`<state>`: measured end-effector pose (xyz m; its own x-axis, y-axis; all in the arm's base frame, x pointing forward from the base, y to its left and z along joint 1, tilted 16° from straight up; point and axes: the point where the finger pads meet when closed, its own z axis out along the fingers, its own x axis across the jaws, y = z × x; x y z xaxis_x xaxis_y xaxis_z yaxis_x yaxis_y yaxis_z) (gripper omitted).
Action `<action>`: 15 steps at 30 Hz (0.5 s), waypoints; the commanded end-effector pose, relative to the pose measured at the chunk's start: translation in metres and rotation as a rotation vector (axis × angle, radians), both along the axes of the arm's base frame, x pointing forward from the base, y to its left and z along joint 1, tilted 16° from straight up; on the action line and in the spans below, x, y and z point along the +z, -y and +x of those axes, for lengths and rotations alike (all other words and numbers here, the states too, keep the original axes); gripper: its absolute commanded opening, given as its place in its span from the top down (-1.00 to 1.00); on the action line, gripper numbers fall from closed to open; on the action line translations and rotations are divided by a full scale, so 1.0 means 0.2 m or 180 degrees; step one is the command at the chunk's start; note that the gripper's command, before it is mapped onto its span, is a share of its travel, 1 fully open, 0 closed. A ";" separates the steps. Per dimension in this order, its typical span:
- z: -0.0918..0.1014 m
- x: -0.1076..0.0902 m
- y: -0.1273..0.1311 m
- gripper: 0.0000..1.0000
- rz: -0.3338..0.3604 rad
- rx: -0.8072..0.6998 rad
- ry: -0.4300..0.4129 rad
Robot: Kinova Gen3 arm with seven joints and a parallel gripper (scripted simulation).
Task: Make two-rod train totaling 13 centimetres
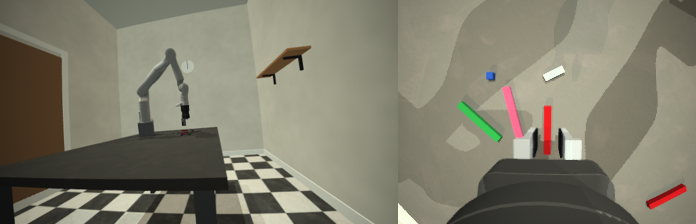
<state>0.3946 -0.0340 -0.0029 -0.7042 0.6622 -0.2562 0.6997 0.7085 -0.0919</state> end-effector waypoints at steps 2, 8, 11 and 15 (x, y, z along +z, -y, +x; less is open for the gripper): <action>0.00 0.00 0.00 -0.07 0.0001 0.0001 0.0005; 0.00 0.00 0.00 -0.07 0.0002 0.0001 0.0004; 0.00 -0.01 0.00 -0.07 0.0002 0.0001 0.0004; 0.01 -0.02 0.00 -0.07 0.0002 0.0001 0.0003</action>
<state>0.3959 -0.0347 -0.0058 -0.7039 0.6623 -0.2568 0.6997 0.7088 -0.0896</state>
